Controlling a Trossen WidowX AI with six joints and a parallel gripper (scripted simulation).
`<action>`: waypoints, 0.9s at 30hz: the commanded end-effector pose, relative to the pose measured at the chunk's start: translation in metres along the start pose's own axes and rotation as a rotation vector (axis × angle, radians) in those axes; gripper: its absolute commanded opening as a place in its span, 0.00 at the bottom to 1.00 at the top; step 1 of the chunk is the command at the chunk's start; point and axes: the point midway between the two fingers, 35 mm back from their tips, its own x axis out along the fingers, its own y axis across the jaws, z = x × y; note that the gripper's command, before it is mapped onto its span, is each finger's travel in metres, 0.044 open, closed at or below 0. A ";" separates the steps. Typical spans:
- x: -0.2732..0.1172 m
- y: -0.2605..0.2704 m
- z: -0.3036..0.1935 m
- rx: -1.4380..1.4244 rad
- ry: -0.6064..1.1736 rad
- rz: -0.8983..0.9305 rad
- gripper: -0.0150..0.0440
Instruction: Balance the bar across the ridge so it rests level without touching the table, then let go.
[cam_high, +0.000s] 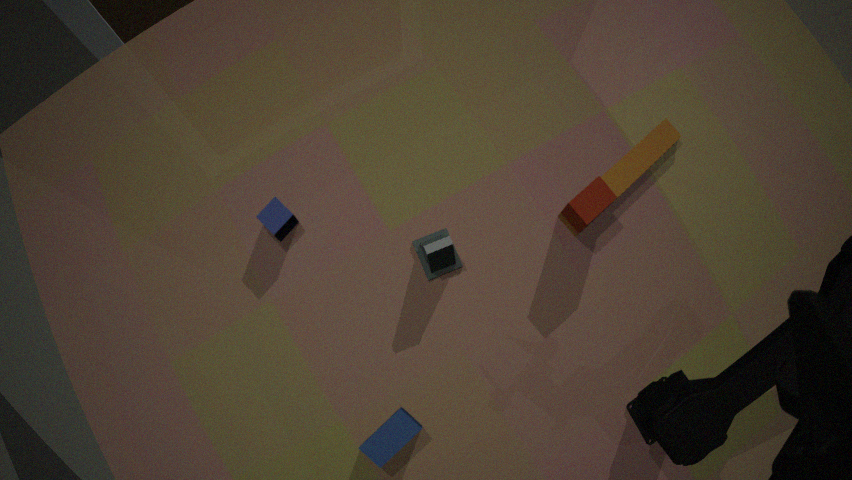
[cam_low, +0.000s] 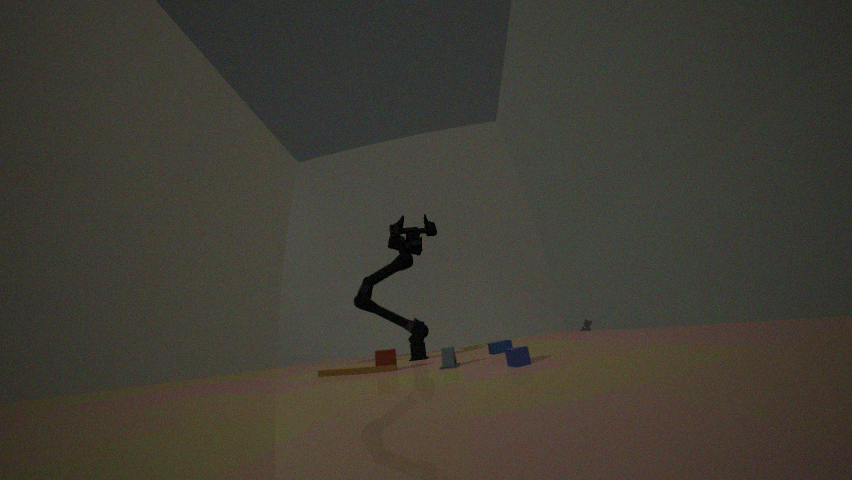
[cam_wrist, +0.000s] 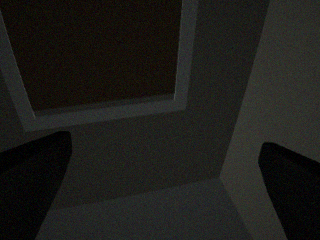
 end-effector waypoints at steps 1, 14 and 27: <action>0.000 0.000 0.000 -0.005 0.001 0.001 0.89; 0.014 -0.029 -0.005 -0.356 0.062 0.036 0.79; 0.038 -0.052 0.008 -0.705 0.051 0.059 0.79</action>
